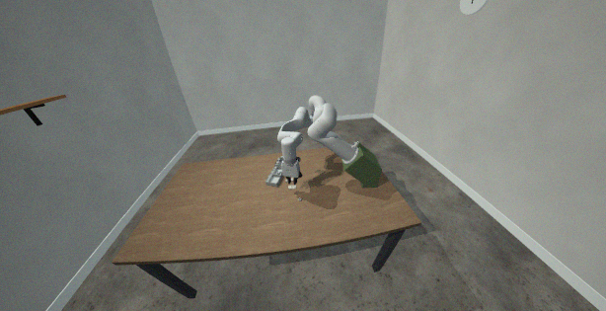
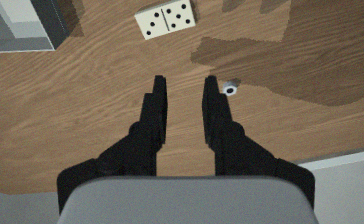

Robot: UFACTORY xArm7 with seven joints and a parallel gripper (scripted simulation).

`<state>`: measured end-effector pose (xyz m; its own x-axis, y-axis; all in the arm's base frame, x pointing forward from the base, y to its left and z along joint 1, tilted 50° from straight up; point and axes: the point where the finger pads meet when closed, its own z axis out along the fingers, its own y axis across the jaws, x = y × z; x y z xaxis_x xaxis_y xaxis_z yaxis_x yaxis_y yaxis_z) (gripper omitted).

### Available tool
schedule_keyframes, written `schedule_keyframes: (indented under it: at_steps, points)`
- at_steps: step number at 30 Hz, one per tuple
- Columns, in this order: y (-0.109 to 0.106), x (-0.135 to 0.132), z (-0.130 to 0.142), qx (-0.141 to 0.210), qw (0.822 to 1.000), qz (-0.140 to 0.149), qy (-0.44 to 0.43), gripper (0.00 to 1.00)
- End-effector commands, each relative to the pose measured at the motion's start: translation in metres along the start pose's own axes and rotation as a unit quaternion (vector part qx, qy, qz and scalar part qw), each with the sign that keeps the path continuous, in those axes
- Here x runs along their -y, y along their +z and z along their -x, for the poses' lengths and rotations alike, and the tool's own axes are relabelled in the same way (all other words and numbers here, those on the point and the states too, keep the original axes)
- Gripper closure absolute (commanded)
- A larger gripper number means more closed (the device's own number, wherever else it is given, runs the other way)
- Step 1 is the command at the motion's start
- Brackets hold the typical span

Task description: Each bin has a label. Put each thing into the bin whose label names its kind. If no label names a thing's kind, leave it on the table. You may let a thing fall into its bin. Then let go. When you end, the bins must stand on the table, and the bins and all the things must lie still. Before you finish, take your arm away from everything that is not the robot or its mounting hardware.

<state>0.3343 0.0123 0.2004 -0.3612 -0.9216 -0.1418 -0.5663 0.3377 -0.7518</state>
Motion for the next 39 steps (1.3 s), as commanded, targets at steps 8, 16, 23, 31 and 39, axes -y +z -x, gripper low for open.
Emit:
schedule_keyframes:
  at_steps: [8,16,23,31,39]
  points:
    - [0.003,-0.056,0.058,-0.009,1.0,0.0,0.004,0.7]
    - [0.003,-0.064,0.067,-0.009,1.0,0.0,0.004,0.7]
    - [0.003,-0.061,0.063,-0.009,1.0,0.0,0.004,0.7]
    - [0.003,-0.059,0.061,-0.009,1.0,0.0,0.004,0.7]
    - [0.003,-0.058,0.06,-0.009,1.0,0.0,0.004,0.7]
